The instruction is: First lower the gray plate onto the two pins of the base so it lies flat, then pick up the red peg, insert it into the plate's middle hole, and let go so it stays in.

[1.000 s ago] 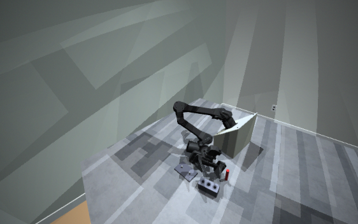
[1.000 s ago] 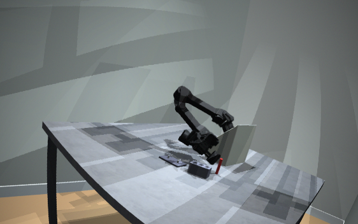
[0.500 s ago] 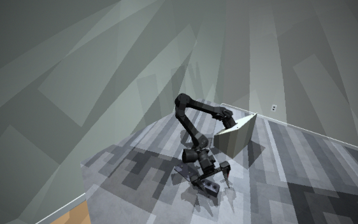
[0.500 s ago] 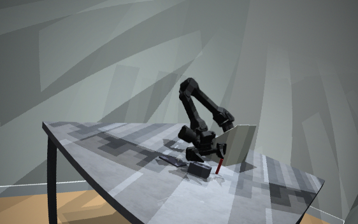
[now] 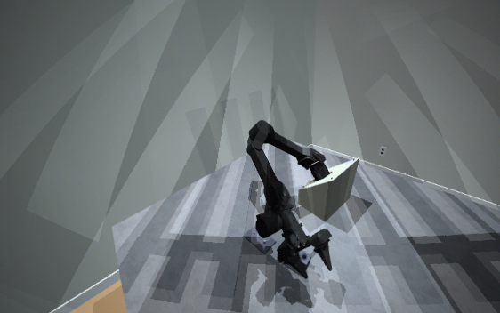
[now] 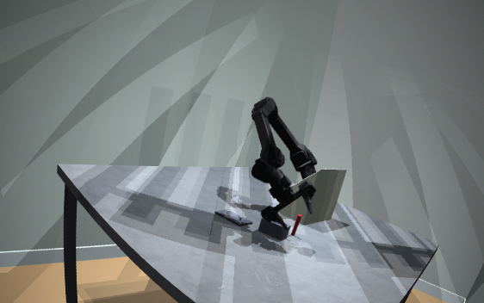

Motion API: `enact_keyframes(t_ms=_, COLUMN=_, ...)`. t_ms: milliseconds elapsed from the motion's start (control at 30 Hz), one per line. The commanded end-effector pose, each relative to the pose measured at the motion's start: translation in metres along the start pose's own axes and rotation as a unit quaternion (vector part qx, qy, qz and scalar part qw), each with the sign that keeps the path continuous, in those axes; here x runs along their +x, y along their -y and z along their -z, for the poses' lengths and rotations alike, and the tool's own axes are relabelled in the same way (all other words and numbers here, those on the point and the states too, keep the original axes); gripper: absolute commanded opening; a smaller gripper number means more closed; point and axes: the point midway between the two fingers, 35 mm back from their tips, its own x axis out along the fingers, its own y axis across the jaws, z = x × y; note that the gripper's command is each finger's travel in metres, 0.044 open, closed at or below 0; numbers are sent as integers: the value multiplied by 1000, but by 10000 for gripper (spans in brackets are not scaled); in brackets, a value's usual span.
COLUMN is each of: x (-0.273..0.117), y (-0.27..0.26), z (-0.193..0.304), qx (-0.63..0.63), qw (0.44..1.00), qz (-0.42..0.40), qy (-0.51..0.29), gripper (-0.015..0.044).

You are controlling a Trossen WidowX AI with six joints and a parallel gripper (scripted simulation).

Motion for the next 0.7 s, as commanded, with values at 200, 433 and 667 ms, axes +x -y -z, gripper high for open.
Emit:
enact_keyframes(t_ms=200, x=-46, y=-4, z=11, qx=429, qw=843, qz=316, qy=-72, gripper=440)
enact_keyframes(t_ms=433, x=-76, y=-6, z=9, qx=512, qw=752, qz=415, qy=-8, gripper=440)
enact_keyframes(t_ms=667, x=-106, y=-10, z=2, qx=576, qw=655, qz=480, qy=91, gripper=440)
